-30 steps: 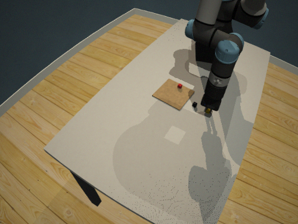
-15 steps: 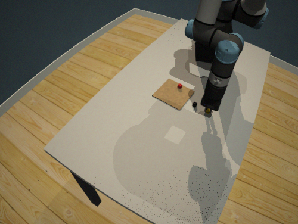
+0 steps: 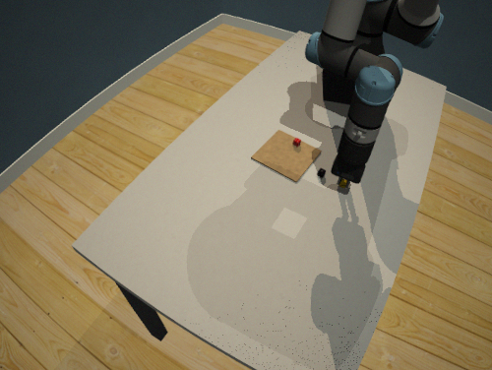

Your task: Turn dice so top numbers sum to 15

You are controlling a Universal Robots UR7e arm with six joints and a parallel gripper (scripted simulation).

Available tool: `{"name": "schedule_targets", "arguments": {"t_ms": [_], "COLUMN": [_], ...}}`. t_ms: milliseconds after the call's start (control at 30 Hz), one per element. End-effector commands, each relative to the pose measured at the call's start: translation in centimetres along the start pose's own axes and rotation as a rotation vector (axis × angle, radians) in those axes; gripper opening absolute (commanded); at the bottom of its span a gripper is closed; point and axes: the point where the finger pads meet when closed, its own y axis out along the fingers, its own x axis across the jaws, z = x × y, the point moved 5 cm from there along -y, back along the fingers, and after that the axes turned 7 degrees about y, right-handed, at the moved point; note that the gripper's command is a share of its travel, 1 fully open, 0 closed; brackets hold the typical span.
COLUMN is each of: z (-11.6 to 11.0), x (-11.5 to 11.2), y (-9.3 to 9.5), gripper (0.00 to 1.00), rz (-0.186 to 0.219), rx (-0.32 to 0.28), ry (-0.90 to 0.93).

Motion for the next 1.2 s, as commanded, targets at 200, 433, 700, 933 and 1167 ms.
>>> {"name": "schedule_targets", "arguments": {"t_ms": [200,433,700,933,1167], "z": [0.09,0.09,0.09,0.09,0.09], "x": [-0.08,-0.08,-0.08,-0.08,-0.08], "y": [0.10,0.24,0.42,0.44,0.44], "gripper": [0.34,0.34,0.34,0.34,0.34], "rz": [0.000,0.000,0.000,0.000,0.000], "rx": [0.001,0.001,0.001,0.001,0.001], "ry": [0.001,0.001,0.001,0.001,0.001]}}
